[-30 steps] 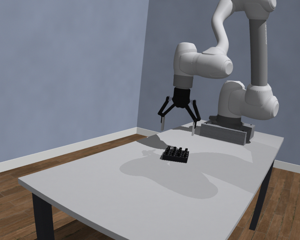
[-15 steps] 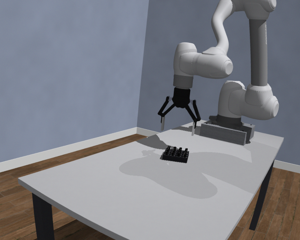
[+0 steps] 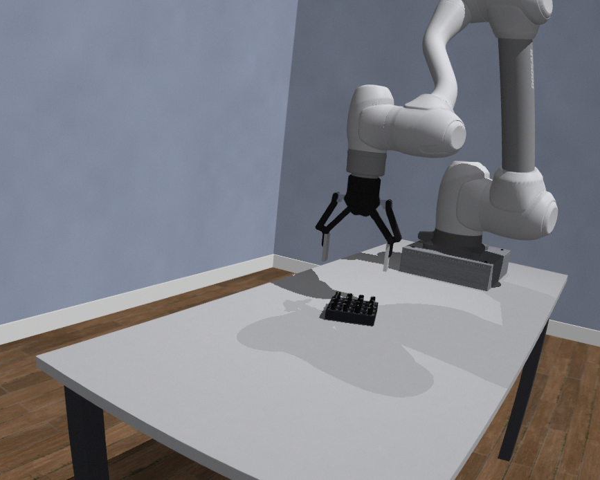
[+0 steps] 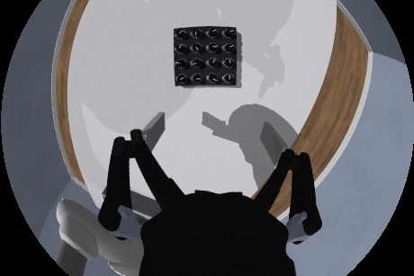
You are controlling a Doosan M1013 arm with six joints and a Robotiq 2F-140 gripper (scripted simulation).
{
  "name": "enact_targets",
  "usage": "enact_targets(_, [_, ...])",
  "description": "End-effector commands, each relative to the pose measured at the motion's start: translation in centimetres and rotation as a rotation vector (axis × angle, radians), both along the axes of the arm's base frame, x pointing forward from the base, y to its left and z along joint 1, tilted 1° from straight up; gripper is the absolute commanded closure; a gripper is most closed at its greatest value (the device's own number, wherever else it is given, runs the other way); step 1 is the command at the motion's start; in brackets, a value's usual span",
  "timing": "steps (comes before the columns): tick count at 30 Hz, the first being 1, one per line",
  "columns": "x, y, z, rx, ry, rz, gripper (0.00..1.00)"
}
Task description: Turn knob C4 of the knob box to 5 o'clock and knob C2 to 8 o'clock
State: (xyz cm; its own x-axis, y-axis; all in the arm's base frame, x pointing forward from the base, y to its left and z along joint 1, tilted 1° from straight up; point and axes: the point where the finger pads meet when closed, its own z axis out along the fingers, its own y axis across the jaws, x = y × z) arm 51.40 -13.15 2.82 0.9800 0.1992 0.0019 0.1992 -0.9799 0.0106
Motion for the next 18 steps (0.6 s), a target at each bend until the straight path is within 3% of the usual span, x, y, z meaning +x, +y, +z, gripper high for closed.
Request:
enact_targets(1, [0.0,0.0,0.01,0.0,0.0,0.0,0.0])
enact_targets(12, [0.09,0.05,0.03,0.0,0.0,0.029,0.0])
enact_targets(18, [0.67,0.31,0.14,-0.001,0.002,0.214,0.0])
